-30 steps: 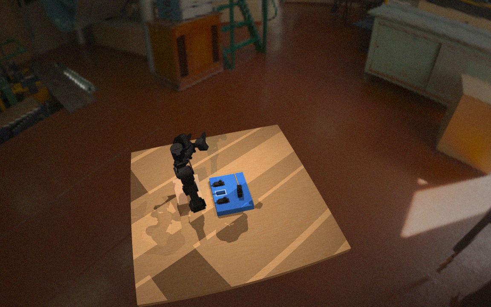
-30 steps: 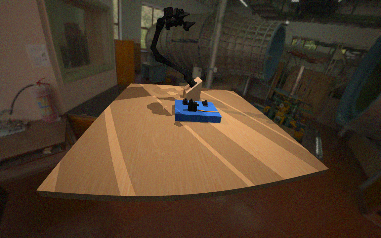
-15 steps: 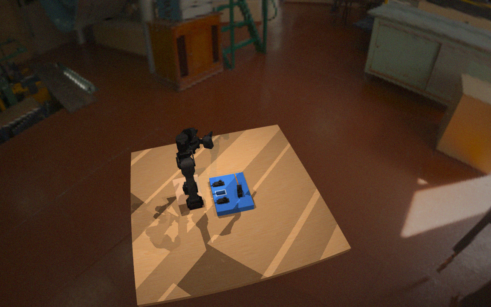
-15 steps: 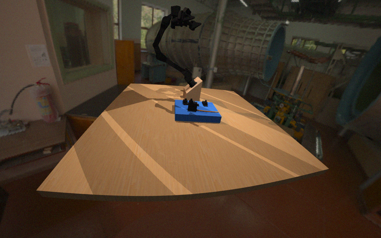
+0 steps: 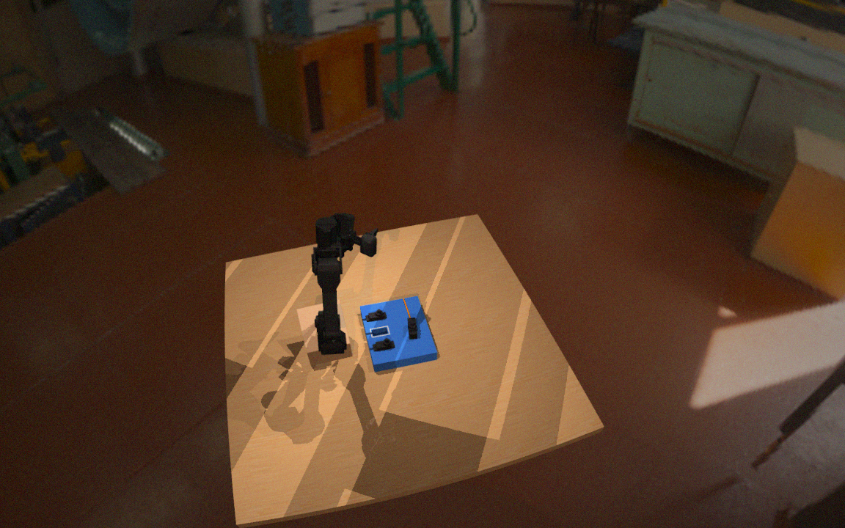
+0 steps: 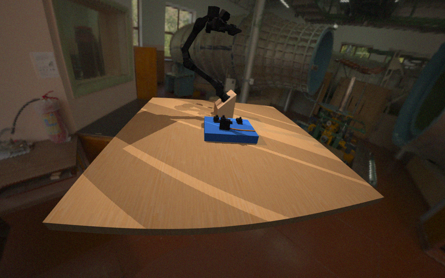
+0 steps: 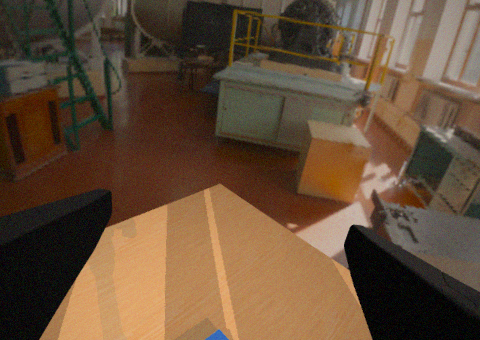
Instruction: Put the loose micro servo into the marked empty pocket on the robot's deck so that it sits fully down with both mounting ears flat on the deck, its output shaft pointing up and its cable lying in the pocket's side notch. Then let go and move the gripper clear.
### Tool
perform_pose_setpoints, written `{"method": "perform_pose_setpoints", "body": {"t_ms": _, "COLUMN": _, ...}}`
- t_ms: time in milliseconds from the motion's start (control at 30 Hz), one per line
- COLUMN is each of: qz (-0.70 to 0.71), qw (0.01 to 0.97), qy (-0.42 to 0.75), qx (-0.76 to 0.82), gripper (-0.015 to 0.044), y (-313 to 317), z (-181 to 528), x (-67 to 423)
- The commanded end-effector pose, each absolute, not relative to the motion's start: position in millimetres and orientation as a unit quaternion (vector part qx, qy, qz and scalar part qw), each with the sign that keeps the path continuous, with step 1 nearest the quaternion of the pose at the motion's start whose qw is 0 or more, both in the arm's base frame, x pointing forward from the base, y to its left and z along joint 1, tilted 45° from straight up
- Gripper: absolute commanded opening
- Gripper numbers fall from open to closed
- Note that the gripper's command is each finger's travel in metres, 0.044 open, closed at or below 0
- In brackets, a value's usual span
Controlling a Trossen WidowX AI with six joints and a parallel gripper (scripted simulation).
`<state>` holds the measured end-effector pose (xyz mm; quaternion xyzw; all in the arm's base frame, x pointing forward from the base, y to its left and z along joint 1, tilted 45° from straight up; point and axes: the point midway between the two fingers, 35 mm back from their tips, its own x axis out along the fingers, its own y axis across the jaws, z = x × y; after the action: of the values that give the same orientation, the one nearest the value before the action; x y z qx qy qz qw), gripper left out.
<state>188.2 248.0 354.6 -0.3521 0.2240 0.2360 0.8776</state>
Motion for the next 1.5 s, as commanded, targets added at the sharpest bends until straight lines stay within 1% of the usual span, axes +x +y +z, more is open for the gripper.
{"method": "perform_pose_setpoints", "body": {"t_ms": 0, "qz": 0.206, "qw": 0.887, "qy": 0.251, "qx": -0.328, "gripper": 0.044, "y": 243.8, "z": 341.4, "x": 201.4}}
{"method": "perform_pose_setpoints", "body": {"t_ms": 400, "qz": 0.083, "qw": 0.913, "qy": 0.333, "qx": -0.222, "gripper": 0.044, "y": 223.7, "z": 296.5, "x": 245.1}}
{"method": "perform_pose_setpoints", "body": {"t_ms": 733, "qz": -0.029, "qw": 0.914, "qy": 0.381, "qx": -0.136, "gripper": 0.044, "y": 193.3, "z": 257.8, "x": 277.9}}
{"method": "perform_pose_setpoints", "body": {"t_ms": 1100, "qz": -0.166, "qw": 0.898, "qy": 0.406, "qx": -0.027, "gripper": 0.044, "y": 153.3, "z": 218.7, "x": 306.7}}
{"method": "perform_pose_setpoints", "body": {"t_ms": 1467, "qz": -0.308, "qw": 0.859, "qy": 0.401, "qx": 0.085, "gripper": 0.044, "y": 106.0, "z": 181.2, "x": 325.9}}
